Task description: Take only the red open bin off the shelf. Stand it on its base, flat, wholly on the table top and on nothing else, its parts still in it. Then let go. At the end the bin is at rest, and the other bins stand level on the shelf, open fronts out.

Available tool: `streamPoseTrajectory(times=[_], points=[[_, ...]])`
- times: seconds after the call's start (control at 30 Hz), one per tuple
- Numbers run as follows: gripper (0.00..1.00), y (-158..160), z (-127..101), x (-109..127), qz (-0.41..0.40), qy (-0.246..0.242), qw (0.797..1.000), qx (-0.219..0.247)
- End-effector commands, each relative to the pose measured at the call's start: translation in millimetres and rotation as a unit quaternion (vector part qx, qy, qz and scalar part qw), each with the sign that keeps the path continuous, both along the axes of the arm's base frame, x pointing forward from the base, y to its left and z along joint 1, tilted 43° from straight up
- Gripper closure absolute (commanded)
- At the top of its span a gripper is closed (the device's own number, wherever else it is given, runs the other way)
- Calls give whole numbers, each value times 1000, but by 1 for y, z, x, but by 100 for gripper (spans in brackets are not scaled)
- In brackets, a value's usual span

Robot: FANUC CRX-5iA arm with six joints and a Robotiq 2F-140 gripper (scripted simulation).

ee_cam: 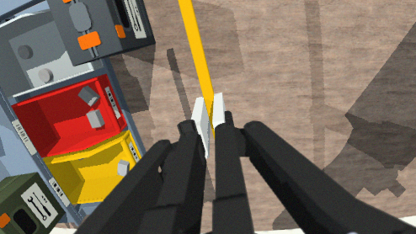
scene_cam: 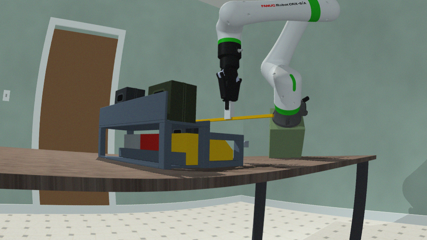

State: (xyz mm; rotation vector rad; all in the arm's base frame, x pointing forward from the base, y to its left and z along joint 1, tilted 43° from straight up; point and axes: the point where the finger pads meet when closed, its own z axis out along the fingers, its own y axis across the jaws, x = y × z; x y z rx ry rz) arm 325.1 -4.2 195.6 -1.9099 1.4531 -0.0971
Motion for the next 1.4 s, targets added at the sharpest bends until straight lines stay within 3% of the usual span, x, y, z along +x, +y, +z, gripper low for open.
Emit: streamPoseTrajectory(times=[0.0,0.1,0.27,1.37], points=[[100,0,0,0,0,0,1000,0],[100,0,0,0,0,0,1000,0],[100,-6,-32,-44,0,0,1000,0],[100,-5,-30,-42,0,0,1000,0]])
